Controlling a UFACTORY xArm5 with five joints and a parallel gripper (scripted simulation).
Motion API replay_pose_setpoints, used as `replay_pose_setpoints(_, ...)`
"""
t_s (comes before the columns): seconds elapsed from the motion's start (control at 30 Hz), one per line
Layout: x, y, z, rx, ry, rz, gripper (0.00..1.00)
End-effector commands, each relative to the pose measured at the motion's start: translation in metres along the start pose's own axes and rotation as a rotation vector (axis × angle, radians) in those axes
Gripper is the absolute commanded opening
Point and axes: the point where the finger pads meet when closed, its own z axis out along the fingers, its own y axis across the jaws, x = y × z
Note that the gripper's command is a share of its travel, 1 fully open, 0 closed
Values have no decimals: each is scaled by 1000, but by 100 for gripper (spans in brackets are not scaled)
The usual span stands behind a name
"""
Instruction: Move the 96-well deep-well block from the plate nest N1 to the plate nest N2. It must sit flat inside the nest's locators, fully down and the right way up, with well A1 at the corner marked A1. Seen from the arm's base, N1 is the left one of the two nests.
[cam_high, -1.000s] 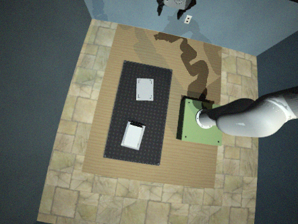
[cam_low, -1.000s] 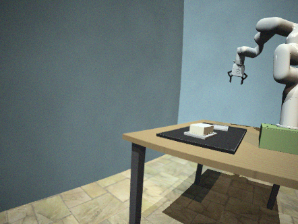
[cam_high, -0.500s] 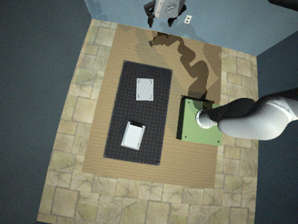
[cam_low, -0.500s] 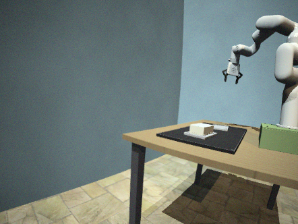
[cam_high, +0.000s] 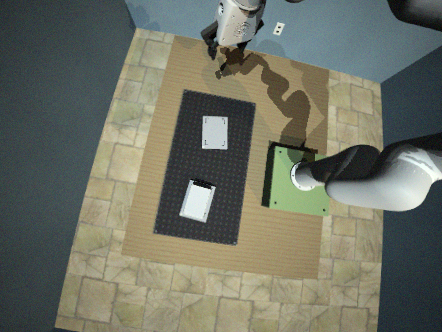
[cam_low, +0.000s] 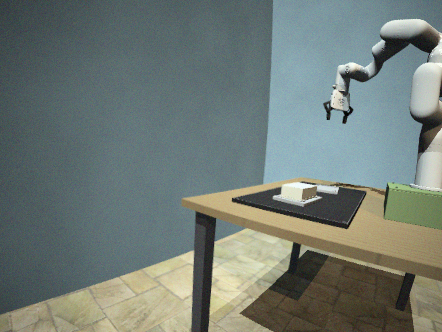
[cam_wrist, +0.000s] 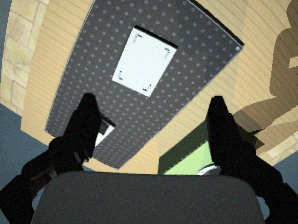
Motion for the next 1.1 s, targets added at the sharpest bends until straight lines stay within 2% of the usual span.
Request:
replay_pose_setpoints(0.0,-8,-11,-1,1,-9,-76,100)
replay_pose_setpoints(0.43,-53,-56,0,9,-43,-259,100)
replay_pose_setpoints(0.5,-53,-56,0,9,-43,-259,100)
replay_pose_setpoints(0.63,-69,-69,1,9,-64,-391,100)
replay_pose_setpoints(0.87,-93,-86,1,15,-68,-400,100)
replay_pose_setpoints(1.0,-110,-97,1,15,-88,-532,100)
replay_pose_setpoints(1.07,-110,-97,1,15,-88,-532,100)
